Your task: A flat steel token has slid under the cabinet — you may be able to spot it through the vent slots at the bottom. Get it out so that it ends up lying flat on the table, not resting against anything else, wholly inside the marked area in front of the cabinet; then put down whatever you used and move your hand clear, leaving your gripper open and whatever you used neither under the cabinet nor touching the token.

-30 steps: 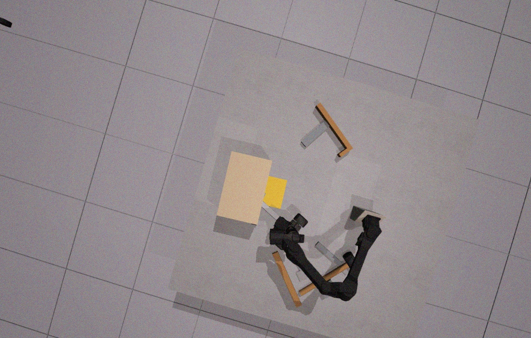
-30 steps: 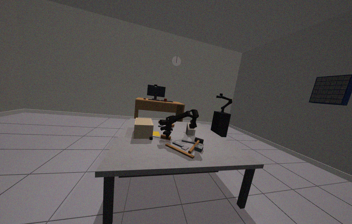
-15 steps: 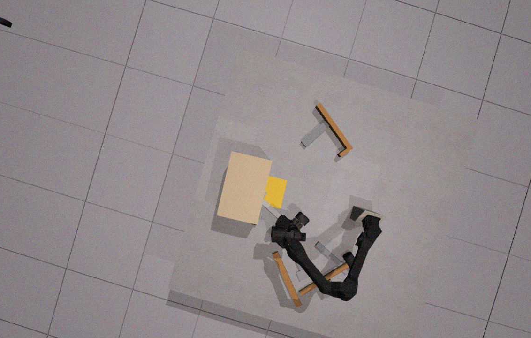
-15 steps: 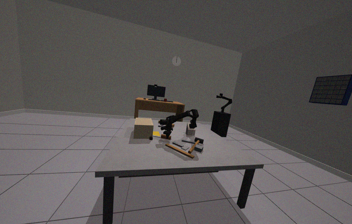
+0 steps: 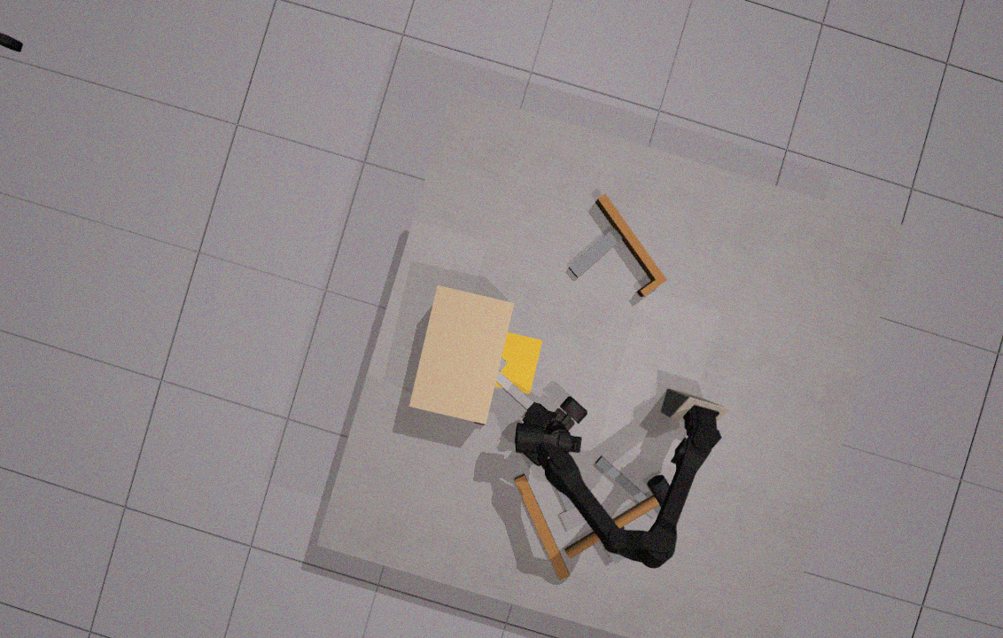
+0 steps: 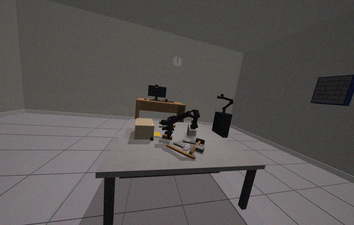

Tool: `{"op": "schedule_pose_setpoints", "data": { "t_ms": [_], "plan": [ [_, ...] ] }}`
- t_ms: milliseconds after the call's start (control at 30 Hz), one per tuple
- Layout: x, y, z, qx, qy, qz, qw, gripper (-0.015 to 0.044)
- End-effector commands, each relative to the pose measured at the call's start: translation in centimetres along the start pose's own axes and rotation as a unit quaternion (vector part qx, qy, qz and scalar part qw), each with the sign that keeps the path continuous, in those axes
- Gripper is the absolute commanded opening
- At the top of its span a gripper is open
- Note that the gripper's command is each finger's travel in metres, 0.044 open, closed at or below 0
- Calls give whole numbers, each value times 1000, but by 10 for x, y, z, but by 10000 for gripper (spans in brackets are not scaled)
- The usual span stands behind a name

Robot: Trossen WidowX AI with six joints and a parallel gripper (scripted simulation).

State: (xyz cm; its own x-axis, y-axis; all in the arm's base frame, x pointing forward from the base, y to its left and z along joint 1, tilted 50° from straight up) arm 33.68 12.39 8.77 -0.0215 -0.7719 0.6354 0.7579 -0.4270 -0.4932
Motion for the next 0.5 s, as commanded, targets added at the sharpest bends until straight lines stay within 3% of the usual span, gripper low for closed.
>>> {"op": "schedule_pose_setpoints", "data": {
  "t_ms": [0,467],
  "plan": [
    [-1,2,-9,-2,-7,-4,1000,0],
    [-1,4,-18,-2,-7,-4,1000,0]
  ]
}}
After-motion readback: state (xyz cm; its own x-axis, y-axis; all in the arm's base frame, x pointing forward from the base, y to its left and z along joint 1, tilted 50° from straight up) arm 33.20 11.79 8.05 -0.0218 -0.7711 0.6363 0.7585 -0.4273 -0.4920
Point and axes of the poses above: the point midway between the two fingers, 35 mm back from their tips, its own x axis back along the fingers, its own z axis across the jaws, y = z × x, the point moved 3 cm from there along x, back along the fingers, and after that the axes turned 15 degrees about -x, right-handed, at the moved point
